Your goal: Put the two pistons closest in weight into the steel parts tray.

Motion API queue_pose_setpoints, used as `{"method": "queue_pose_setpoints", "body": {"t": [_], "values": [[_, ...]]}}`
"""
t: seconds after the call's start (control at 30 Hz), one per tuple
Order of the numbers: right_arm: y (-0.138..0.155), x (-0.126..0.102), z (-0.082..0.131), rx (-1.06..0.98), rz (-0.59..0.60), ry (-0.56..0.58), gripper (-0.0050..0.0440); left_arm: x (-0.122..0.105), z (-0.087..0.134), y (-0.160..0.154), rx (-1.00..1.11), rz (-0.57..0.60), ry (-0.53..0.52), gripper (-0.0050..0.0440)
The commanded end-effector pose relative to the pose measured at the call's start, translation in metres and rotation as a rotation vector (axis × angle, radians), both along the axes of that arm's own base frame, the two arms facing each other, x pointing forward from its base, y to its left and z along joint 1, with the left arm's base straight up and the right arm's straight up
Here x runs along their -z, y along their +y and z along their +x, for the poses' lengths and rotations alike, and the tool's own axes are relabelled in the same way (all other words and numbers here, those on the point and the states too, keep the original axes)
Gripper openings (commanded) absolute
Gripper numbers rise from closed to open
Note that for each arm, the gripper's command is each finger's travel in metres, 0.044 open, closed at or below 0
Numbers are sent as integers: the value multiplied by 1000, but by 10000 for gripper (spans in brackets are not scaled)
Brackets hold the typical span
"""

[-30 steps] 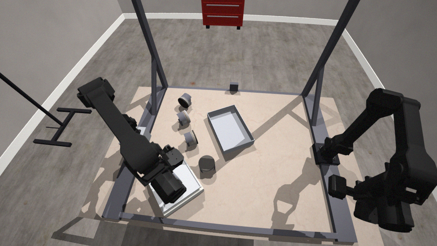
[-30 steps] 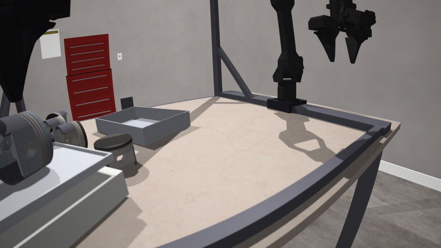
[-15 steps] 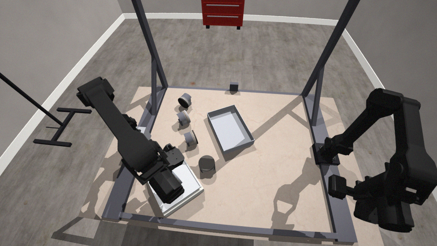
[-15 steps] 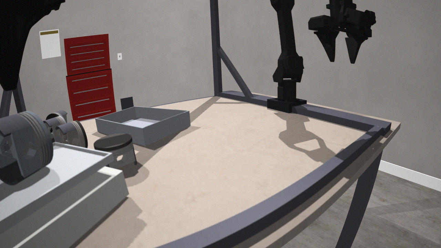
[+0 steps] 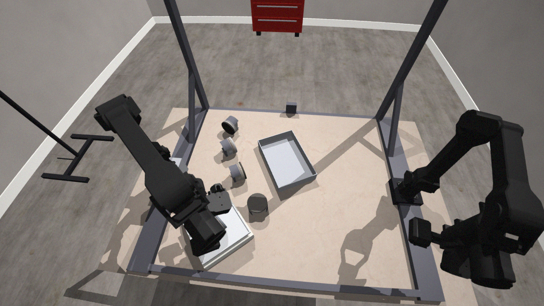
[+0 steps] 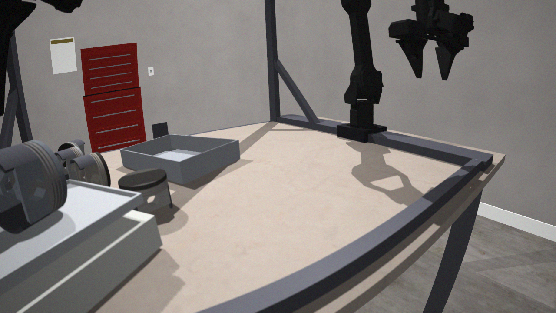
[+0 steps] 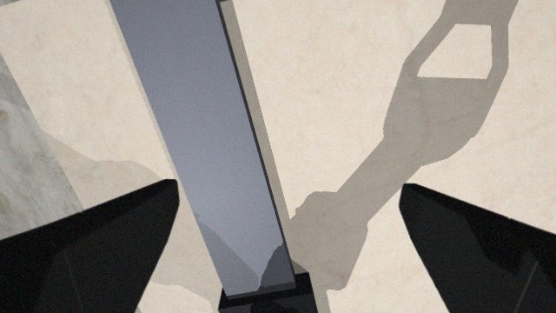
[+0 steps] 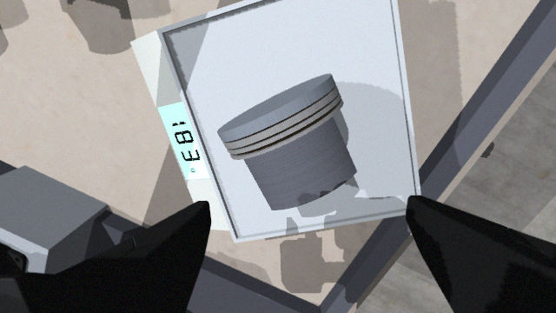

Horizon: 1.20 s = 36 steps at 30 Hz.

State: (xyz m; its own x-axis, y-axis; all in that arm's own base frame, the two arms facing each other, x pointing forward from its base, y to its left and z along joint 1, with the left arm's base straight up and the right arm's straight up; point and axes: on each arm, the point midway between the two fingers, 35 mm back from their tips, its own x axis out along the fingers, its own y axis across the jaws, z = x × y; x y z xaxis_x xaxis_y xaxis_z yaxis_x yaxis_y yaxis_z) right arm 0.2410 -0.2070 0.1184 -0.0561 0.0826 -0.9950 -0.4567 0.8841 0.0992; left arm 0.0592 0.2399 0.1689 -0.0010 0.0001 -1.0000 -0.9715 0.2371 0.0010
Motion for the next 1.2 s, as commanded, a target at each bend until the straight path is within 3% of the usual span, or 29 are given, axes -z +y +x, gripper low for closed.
{"method": "queue_pose_setpoints", "body": {"t": [0.0, 1.17], "values": [[-2, -11, 0, 123, -35, -32, 378, -5, 1, 4, 2, 17, -5, 400], [-1, -10, 0, 943, -97, -29, 378, -5, 1, 4, 2, 17, -5, 400]]}}
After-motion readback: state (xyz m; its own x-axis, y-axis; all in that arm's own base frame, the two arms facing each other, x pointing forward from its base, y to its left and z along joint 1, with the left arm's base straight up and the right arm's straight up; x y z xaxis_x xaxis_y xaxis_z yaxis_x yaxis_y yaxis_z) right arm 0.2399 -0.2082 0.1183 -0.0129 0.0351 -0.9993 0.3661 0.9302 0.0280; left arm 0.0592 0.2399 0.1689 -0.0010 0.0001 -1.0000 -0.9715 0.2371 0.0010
